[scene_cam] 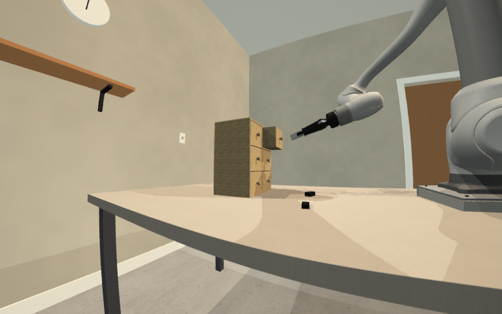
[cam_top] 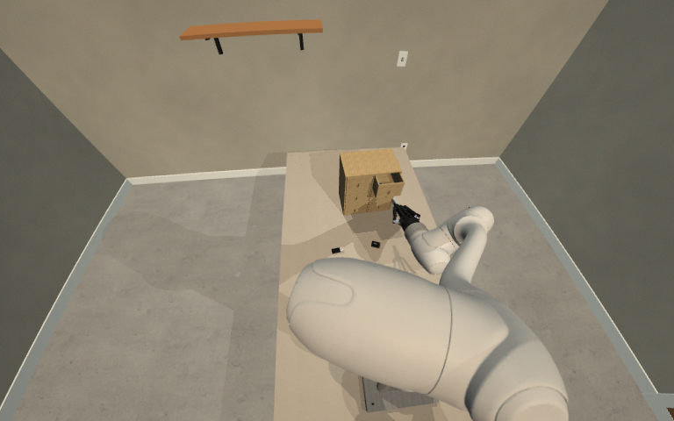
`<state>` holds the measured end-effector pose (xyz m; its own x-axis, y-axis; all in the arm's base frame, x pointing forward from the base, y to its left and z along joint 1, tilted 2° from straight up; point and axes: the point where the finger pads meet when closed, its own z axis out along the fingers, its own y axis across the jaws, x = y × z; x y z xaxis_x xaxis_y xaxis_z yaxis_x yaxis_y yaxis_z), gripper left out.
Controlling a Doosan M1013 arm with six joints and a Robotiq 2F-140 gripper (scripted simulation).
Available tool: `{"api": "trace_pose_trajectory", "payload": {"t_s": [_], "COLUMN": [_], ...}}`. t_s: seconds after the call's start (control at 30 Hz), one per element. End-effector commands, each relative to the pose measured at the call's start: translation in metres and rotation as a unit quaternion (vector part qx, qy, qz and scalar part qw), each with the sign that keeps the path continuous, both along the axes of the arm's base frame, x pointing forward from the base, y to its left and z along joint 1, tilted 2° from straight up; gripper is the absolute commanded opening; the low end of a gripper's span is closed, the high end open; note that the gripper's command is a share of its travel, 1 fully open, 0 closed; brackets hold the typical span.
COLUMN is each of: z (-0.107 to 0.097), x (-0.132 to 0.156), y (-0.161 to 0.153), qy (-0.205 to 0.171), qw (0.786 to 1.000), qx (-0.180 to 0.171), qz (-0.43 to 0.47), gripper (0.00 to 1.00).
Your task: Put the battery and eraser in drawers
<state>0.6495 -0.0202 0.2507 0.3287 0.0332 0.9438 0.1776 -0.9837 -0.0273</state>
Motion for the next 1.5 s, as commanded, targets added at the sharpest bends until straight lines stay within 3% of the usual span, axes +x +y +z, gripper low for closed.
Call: {"api": "trace_pose_trajectory", "payload": {"t_s": [0.0, 1.47], "z": [-0.0006, -0.0006], "x": [0.0022, 0.0065], "y": [0.0004, 0.0012], "qy": [0.0, 0.0], "qw": [1.0, 1.0], "qx": [0.0, 0.0], "qz": [0.0, 0.0], "gripper": [0.0, 0.0]}}
